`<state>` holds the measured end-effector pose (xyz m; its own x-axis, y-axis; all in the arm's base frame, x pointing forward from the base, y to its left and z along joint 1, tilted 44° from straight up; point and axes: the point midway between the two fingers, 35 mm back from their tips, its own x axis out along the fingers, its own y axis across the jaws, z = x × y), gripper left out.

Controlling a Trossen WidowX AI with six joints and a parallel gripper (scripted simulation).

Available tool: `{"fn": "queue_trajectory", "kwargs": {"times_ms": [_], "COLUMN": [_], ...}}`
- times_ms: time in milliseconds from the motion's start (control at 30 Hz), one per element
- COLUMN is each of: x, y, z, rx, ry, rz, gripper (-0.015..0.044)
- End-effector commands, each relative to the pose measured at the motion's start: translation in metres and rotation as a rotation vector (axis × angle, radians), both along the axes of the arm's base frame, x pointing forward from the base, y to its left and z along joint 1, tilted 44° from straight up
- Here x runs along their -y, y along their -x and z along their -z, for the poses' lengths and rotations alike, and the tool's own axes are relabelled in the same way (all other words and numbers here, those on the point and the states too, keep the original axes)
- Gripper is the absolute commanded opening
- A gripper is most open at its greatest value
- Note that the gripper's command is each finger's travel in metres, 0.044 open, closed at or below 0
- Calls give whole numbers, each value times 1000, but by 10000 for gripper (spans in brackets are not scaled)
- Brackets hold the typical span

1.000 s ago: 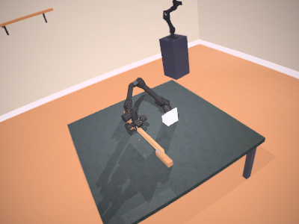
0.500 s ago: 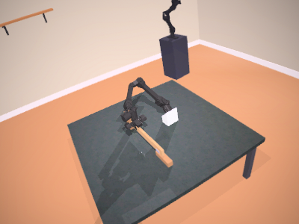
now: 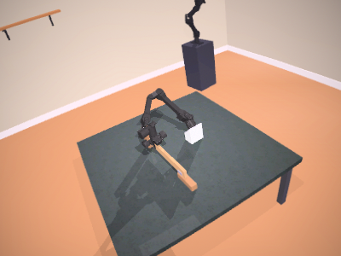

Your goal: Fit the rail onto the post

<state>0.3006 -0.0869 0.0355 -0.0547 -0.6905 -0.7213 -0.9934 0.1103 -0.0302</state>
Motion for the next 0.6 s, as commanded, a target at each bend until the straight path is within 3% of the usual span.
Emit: {"fn": "queue_trajectory", "kwargs": {"times_ms": [0,567], "x": [1,4], "y": [-1,0], "z": [-4,-8], "rx": [6,6], "ry": [2,2], "rz": [-6,-6], "gripper": [0,0]}}
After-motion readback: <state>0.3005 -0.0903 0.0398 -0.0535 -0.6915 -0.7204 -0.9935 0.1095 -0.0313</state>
